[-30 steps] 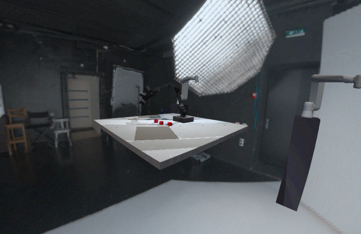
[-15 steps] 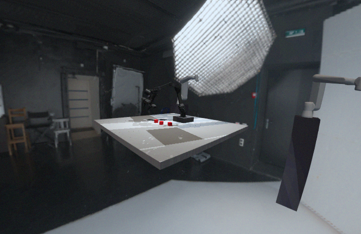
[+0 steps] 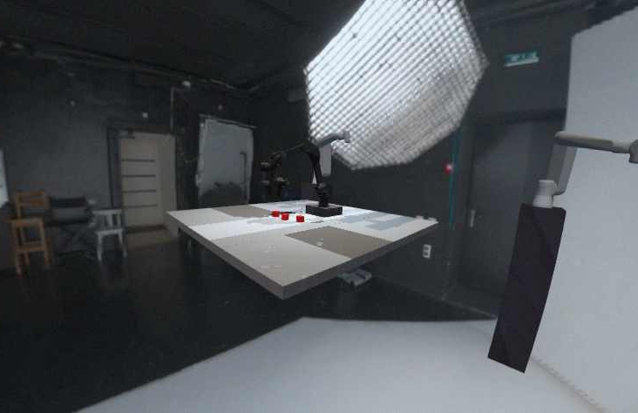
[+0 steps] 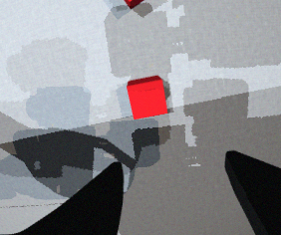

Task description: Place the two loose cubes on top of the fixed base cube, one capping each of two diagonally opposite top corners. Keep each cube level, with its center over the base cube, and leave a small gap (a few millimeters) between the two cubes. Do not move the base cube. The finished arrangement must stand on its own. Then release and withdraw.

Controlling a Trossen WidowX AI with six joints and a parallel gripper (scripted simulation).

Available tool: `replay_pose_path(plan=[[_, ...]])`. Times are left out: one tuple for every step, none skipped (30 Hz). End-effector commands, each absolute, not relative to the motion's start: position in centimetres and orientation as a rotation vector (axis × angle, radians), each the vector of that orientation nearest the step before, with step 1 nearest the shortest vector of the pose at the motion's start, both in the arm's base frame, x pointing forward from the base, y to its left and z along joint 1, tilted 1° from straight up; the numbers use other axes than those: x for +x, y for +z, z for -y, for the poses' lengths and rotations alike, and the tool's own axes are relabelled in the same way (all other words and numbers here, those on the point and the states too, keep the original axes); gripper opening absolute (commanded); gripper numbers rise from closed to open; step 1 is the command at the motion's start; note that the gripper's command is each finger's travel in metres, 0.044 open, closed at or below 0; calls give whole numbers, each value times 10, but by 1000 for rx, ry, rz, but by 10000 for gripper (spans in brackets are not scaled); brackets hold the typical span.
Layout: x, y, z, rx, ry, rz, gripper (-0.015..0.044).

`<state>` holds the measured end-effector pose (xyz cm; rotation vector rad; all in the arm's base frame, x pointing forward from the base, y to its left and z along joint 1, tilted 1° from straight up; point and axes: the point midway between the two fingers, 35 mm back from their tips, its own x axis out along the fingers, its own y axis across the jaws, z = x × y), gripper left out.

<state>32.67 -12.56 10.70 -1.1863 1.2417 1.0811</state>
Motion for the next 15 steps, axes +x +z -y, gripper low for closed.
replay_pose_path(plan=[[321,109,116,-1216,1190,-1195,265],[321,109,116,-1216,1190,-1195,265],[321,109,116,-1216,1190,-1195,265],[321,109,116,-1216,1190,-1195,265],[321,109,116,-1216,1190,-1195,265],[321,109,116,-1216,1190,-1195,265],[321,108,116,-1216,1190,-1195,265],[321,103,116,-1216,1190,-1195,265],[322,96,116,-1216,1190,-1195,265],[323,87,117,-1216,1190,-1195,265],[323,78,117,-1216,1190,-1195,265],[323,69,116,-1216,1190,-1195,265],[323,60,116,-1216,1190,-1195,265],[322,52,116,-1216,1190,-1195,265],[322,48,116,-1215,1190,-1195,265]])
